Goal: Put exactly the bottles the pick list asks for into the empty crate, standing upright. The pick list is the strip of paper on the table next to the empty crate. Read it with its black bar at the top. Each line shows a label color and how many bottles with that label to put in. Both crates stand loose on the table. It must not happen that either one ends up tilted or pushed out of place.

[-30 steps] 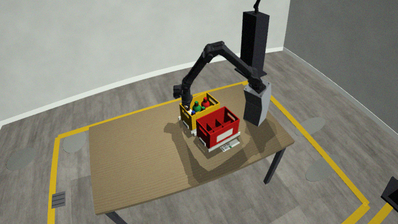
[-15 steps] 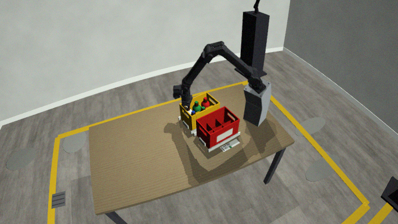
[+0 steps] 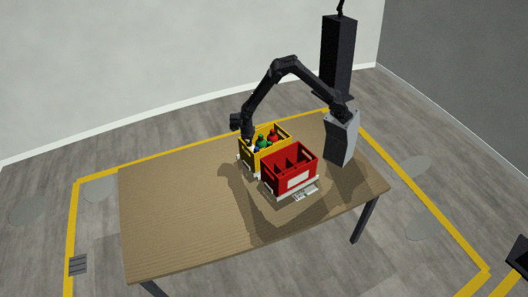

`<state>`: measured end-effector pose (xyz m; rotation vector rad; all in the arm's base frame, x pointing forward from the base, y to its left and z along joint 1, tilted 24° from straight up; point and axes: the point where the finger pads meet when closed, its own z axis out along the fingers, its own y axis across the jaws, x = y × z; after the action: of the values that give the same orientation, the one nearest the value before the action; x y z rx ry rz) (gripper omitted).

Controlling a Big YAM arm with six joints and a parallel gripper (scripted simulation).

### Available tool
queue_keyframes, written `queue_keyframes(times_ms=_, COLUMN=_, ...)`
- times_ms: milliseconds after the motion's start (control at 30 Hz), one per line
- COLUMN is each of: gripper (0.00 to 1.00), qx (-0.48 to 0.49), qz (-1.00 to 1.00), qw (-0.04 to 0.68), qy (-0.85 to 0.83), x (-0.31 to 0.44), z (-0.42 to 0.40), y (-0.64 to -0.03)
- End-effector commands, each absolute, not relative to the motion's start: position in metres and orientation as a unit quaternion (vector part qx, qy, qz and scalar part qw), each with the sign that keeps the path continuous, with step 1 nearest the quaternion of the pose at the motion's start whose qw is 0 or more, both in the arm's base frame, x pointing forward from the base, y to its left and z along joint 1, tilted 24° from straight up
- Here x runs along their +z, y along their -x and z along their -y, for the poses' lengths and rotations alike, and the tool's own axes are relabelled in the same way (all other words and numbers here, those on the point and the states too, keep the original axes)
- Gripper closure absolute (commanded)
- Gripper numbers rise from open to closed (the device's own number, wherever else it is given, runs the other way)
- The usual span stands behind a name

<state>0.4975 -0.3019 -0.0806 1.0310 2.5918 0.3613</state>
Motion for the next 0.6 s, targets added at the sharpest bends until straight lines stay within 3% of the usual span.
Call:
queue_keyframes(times_ms=0, gripper=1.0, qx=0.123, qz=-0.91, qw=0.178, qy=-0.355, x=-0.0715, z=0.3086, y=-0.5131)
queue_keyframes(times_ms=567, gripper=1.0, qx=0.123, qz=-0.909, qw=0.176, qy=-0.356, x=-0.0722, z=0.3123, y=-0.5098)
